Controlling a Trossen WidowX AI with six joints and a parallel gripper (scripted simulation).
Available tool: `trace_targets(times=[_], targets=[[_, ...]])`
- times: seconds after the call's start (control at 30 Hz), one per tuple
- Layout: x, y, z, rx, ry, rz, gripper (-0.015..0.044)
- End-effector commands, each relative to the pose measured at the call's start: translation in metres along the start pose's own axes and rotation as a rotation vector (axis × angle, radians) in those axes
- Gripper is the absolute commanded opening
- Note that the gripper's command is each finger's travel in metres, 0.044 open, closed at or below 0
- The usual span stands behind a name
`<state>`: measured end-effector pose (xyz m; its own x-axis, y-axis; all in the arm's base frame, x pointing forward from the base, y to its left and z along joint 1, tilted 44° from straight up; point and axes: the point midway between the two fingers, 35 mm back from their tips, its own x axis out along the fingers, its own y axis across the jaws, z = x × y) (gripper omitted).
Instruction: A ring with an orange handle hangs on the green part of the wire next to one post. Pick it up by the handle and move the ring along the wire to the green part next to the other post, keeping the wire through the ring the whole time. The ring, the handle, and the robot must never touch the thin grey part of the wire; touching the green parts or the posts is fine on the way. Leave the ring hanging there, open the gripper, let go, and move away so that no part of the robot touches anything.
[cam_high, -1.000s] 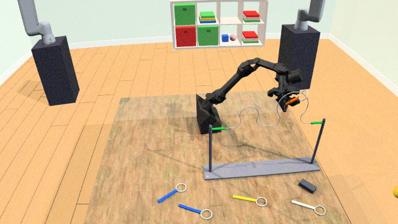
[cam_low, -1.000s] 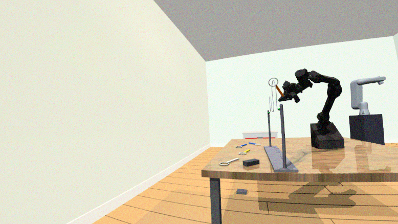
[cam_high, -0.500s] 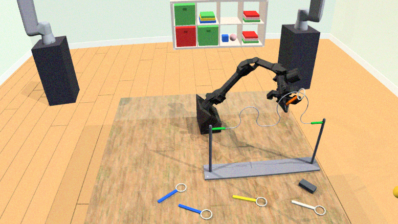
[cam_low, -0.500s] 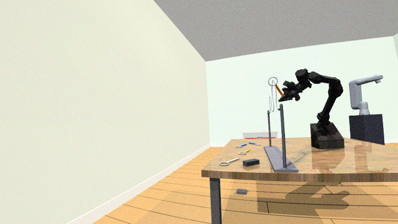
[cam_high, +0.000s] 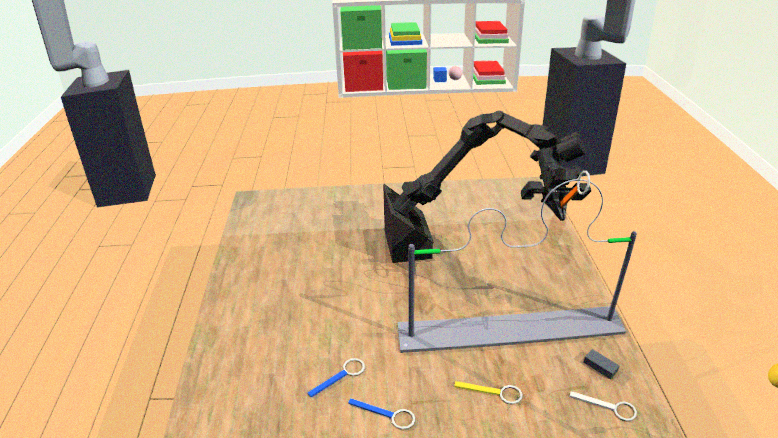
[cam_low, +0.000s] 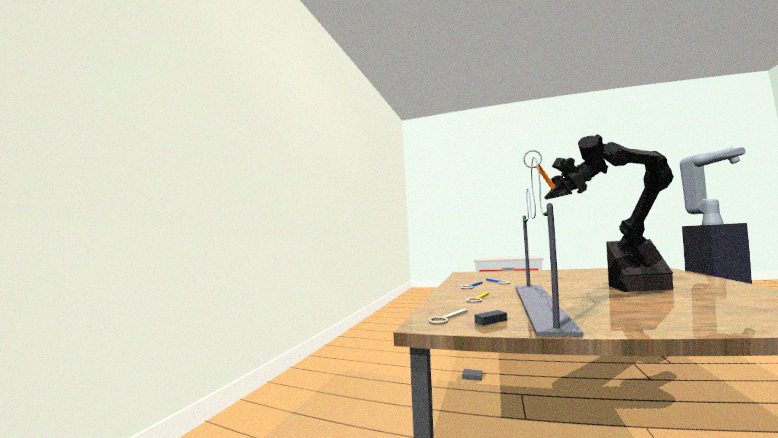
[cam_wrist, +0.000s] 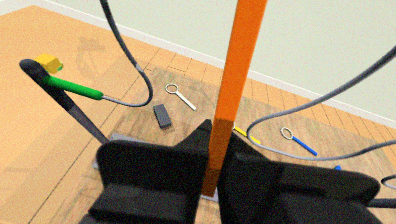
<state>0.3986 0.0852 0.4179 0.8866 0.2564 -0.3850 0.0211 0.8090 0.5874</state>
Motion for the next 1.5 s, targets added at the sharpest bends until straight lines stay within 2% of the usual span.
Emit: trace_targets(times=[0.0,1.47], targets=[[-0.004,0.003,0.002,0.048,-0.013,0.033,-0.015],[-0.005,0.021,0.007,0.521,-0.075,0.304,-0.015]])
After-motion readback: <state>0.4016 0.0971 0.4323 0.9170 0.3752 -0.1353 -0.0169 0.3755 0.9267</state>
